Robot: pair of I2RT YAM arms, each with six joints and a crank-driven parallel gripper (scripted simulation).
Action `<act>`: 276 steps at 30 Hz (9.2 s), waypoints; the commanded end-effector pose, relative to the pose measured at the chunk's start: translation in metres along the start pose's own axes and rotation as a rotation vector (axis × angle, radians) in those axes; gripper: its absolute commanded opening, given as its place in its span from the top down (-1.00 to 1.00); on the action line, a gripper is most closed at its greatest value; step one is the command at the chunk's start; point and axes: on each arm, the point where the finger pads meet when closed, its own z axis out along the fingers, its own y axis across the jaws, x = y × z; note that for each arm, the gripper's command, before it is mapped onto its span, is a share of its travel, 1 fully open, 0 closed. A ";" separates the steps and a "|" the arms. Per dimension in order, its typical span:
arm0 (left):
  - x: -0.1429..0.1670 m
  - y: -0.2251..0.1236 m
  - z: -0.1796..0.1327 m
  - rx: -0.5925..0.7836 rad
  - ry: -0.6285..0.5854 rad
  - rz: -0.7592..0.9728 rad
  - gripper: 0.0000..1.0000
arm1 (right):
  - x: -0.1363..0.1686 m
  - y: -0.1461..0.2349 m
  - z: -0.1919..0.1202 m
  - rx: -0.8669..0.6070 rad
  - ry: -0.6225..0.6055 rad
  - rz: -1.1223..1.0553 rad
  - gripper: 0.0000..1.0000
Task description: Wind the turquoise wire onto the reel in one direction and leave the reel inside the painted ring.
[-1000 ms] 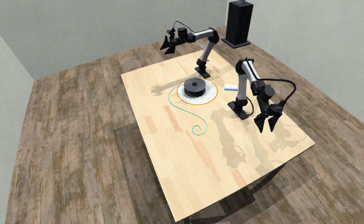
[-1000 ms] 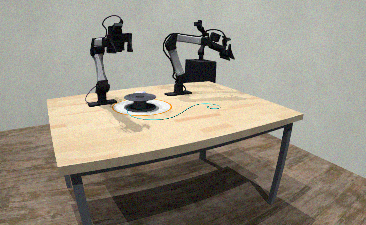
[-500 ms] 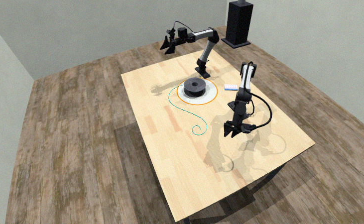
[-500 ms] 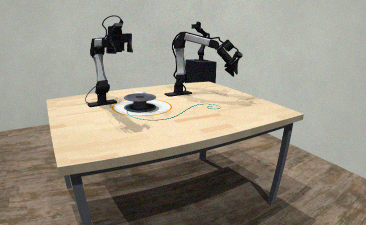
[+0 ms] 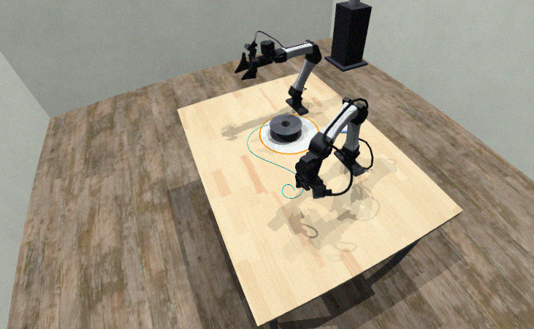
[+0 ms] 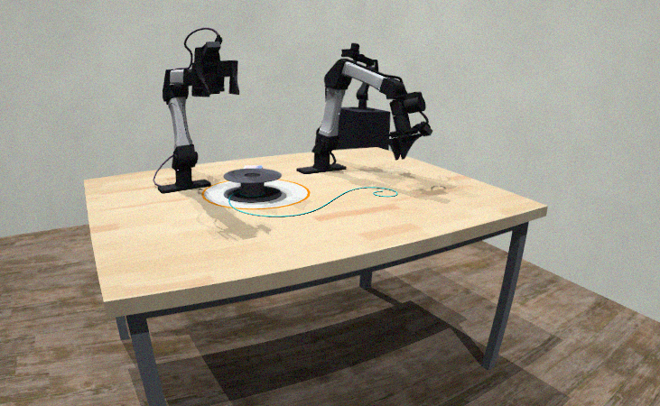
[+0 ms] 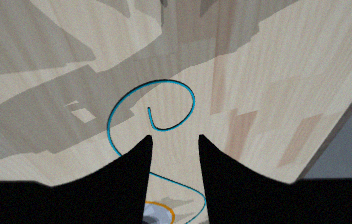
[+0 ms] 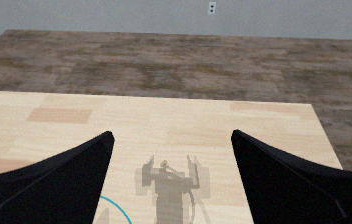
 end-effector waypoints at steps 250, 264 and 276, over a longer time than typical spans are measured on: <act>0.094 0.011 0.058 -0.288 0.104 -0.104 1.00 | 0.155 0.136 -0.145 0.034 1.069 0.041 -1.00; 0.094 0.011 0.058 -0.288 0.104 -0.104 1.00 | 0.195 0.184 -0.186 0.045 1.421 0.053 -1.00; 0.094 0.011 0.058 -0.288 0.104 -0.104 1.00 | 0.204 0.196 -0.187 0.049 1.560 0.057 -1.00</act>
